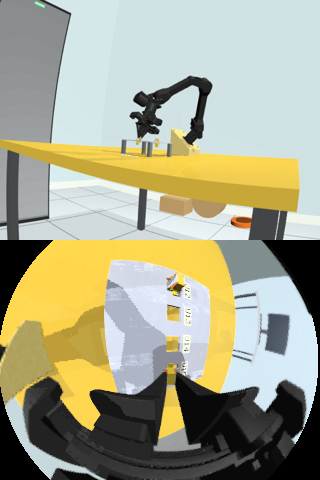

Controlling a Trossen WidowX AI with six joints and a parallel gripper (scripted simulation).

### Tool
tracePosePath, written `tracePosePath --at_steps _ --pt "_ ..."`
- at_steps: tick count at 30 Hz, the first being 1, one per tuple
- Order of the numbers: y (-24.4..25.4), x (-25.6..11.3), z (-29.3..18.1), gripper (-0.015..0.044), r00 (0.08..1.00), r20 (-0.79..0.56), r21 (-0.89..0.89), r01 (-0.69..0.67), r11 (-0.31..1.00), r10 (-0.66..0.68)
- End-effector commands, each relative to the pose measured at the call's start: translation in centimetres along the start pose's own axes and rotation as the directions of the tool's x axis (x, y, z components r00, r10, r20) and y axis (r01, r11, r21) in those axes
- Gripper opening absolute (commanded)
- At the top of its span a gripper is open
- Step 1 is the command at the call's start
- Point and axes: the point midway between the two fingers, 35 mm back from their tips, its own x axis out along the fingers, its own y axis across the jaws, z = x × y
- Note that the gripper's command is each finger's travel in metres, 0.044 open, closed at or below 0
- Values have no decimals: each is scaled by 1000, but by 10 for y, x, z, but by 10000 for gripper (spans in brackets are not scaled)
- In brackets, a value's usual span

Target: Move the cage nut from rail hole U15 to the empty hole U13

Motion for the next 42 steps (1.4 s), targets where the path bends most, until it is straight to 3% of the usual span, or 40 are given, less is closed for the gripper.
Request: tracePosePath --at_steps 1,42 --pt "-1 -1 1 31 1000 2 1 8 1000 -8" --pt "1 -1 1 31 999 2 2 45 999 -45"
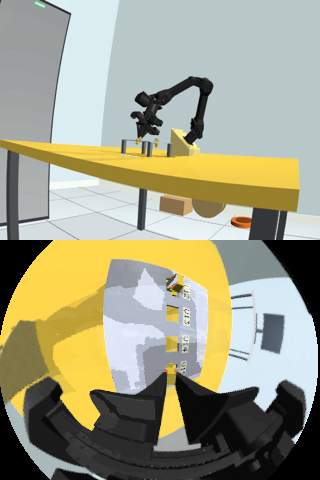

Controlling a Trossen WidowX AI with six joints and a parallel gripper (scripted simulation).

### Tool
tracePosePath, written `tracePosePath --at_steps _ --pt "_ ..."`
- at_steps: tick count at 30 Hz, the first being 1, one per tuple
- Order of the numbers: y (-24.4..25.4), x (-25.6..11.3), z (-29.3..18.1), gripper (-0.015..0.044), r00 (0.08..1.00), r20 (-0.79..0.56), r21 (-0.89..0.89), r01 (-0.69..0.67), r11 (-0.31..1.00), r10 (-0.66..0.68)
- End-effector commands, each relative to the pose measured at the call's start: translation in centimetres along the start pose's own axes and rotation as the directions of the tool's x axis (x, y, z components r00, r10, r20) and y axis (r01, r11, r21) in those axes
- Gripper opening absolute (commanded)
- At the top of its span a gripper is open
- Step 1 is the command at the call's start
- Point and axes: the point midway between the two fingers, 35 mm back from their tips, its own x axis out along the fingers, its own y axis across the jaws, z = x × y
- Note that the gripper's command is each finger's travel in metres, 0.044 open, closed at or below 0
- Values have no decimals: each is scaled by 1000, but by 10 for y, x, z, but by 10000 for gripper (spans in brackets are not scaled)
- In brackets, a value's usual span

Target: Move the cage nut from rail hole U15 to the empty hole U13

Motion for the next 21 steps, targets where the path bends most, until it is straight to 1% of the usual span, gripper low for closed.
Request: tracePosePath --at_steps 1,21 --pt "-1 0 1 31 1000 3 2 2 1000 -2" --pt "0 -1 0 31 1000 3 3 27 1000 -27"
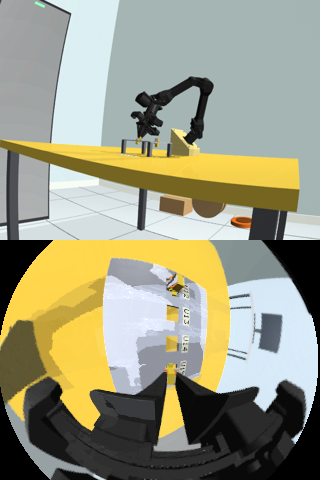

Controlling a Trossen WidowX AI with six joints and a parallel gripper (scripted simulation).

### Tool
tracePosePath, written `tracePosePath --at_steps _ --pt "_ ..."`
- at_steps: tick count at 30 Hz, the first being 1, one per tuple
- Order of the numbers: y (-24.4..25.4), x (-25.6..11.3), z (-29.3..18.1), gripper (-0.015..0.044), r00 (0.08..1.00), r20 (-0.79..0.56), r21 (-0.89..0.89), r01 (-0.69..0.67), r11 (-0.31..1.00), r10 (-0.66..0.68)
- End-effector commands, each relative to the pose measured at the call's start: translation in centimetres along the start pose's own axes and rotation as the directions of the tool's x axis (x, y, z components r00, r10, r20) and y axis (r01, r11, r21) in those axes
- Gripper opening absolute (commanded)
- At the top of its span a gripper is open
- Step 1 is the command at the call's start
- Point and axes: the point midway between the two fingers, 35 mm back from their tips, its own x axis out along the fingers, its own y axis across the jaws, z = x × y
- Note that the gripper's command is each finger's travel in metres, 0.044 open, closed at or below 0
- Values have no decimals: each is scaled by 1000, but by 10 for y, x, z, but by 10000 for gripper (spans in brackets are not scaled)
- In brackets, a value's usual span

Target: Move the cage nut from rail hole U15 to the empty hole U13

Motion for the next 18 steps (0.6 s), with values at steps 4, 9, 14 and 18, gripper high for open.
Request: tracePosePath --at_steps 4,9,14,18 --pt "0 0 1 31 1000 3 2 12 1000 -12" --pt "0 0 1 31 1000 3 2 19 1000 -19" --pt "0 0 1 31 1000 3 2 23 1000 -23" --pt "0 0 1 31 1000 3 2 28 1000 -28"
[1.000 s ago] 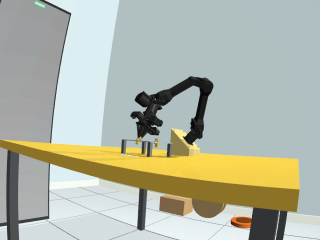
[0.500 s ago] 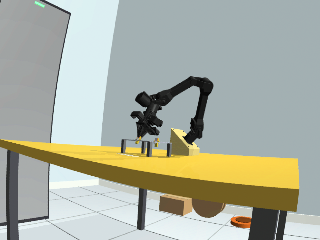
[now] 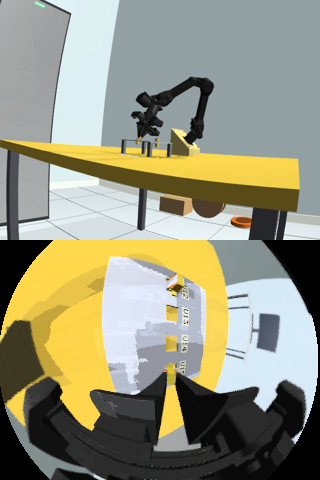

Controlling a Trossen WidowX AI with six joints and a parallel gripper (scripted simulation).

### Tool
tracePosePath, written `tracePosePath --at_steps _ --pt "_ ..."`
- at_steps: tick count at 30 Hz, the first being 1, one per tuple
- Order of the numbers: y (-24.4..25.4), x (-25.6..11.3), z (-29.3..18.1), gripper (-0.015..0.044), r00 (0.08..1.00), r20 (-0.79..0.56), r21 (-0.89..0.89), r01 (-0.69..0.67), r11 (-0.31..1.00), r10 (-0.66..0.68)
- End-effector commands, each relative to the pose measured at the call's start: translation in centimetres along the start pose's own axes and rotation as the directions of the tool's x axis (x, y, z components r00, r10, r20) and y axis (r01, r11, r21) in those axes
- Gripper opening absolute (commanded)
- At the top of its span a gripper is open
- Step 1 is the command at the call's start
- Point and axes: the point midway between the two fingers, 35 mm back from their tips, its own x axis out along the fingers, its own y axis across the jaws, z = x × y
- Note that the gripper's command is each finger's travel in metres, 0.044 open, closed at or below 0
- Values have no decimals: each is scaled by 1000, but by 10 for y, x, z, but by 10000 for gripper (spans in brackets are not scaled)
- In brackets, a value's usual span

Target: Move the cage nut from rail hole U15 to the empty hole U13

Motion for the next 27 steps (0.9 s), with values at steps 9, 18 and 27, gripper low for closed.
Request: tracePosePath --at_steps 9,18,27 --pt "-1 0 1 31 1000 3 2 11 1000 -11" --pt "-2 0 1 31 1000 3 2 6 1000 -6" --pt "-2 0 1 31 1000 2 2 -3 1000 3"
